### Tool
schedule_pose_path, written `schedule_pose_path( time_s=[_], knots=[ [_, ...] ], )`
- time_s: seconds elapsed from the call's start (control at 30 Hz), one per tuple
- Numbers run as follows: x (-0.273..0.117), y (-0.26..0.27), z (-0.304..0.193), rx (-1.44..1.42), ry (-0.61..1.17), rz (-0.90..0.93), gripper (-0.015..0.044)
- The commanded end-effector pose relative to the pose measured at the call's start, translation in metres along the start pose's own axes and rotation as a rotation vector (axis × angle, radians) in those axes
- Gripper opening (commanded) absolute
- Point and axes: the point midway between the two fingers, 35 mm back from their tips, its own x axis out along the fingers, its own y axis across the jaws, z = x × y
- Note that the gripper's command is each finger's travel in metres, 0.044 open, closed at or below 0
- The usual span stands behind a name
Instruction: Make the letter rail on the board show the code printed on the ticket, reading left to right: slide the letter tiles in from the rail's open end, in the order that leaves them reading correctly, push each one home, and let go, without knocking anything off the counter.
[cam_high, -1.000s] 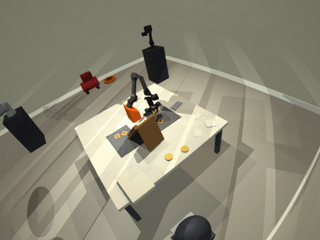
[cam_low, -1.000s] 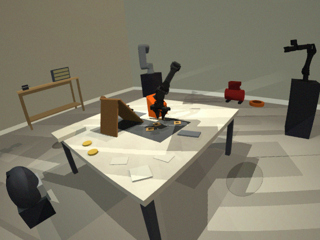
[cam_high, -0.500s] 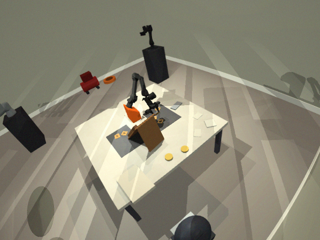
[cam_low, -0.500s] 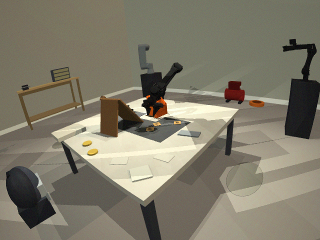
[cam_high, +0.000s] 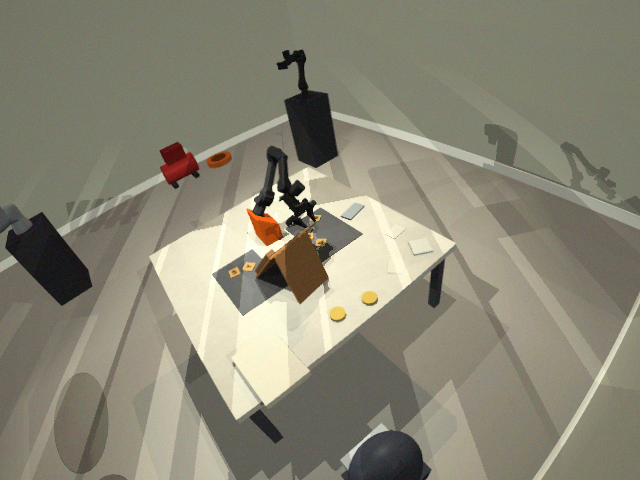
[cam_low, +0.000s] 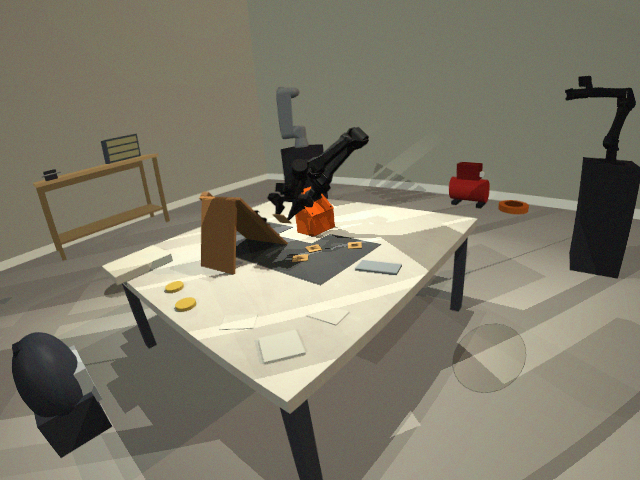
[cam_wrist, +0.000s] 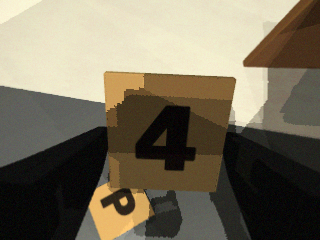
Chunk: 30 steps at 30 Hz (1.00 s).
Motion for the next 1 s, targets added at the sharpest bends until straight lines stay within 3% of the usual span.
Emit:
schedule_pose_path(
  time_s=[0.0, 0.97],
  knots=[
    [-0.001, -0.004, 0.002, -0.018, -0.015, -0.003, 0.0],
    [-0.001, -0.015, 0.002, -0.018, -0.015, -0.004, 0.0]
  ],
)
